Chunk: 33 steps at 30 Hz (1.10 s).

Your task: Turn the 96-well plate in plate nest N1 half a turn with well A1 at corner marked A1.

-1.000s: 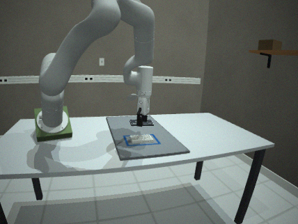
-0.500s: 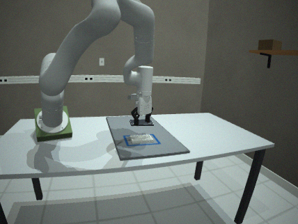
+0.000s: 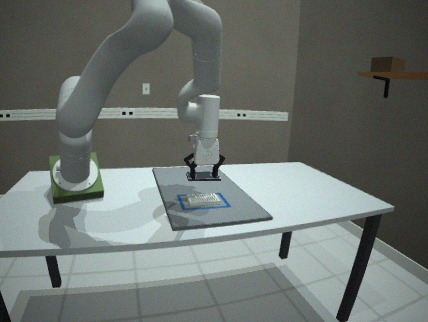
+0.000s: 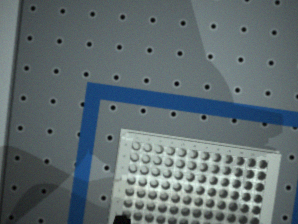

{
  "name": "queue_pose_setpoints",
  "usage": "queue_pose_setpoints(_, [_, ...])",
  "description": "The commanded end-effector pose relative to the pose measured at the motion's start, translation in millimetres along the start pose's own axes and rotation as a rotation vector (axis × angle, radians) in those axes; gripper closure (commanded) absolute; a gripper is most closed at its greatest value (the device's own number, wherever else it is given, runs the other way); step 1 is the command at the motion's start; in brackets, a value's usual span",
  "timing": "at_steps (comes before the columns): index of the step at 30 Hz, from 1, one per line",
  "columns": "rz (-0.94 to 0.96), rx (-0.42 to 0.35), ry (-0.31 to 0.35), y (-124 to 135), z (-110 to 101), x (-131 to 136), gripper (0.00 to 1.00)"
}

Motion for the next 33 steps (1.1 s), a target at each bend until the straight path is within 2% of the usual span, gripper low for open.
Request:
queue_pose_setpoints(1, [0.13,-0.008,0.015,-0.6,-0.6,-0.3,0.0])
queue_pose_setpoints(4, [0.134,-0.008,0.015,-0.6,-0.6,-0.3,0.0])
queue_pose_setpoints(6, [0.201,-0.007,0.016,-0.5,9.4,-0.2,0.0])
queue_pose_setpoints(33, [1.034,0.0,0.018,-0.5,9.4,-0.2,0.0])
Point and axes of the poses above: the point where the finger pads meet when closed, its own z axis out along the fingers, its own x axis across the jaws, y = z × x, the point moved 7 cm from there along -z, back along the fingers, and after that the axes turned 6 degrees about z, right-handed, at the moved point
